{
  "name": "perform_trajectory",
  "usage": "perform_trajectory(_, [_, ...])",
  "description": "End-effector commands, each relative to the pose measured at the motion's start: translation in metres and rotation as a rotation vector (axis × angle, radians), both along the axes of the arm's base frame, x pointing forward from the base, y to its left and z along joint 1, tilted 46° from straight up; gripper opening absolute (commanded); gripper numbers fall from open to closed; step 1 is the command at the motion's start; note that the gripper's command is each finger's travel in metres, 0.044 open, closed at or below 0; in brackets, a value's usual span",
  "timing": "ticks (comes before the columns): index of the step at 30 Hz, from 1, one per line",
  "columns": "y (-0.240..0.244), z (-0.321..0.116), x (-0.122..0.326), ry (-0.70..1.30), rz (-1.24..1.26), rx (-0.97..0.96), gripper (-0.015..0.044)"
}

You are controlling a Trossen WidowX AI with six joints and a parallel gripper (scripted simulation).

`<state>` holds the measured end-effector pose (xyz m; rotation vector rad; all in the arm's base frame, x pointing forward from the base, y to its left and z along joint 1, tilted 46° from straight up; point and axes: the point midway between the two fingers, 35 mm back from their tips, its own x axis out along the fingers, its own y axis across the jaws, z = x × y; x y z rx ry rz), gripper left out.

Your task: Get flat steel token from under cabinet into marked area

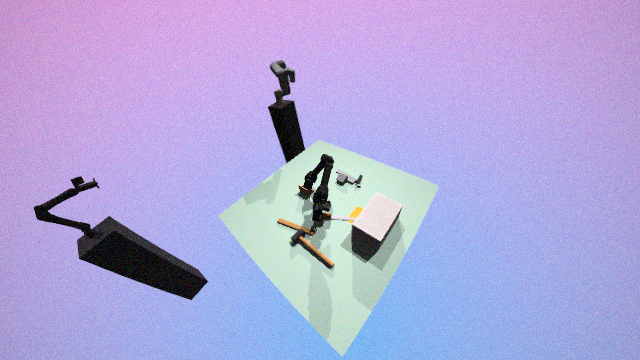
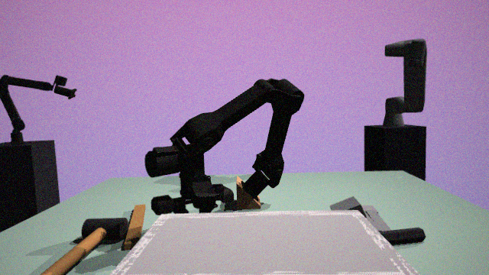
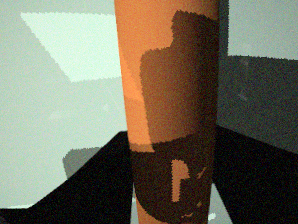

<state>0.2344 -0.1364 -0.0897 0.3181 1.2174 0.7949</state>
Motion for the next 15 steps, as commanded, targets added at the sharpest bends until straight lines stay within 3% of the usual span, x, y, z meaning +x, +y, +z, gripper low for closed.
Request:
perform_trajectory(1, [-0.002,-0.002,-0.005,-0.002,-0.002,0.000,0.0000])
perform_trajectory(15, [-0.007,-0.008,-0.024,0.000,-0.001,0.000,0.0000])
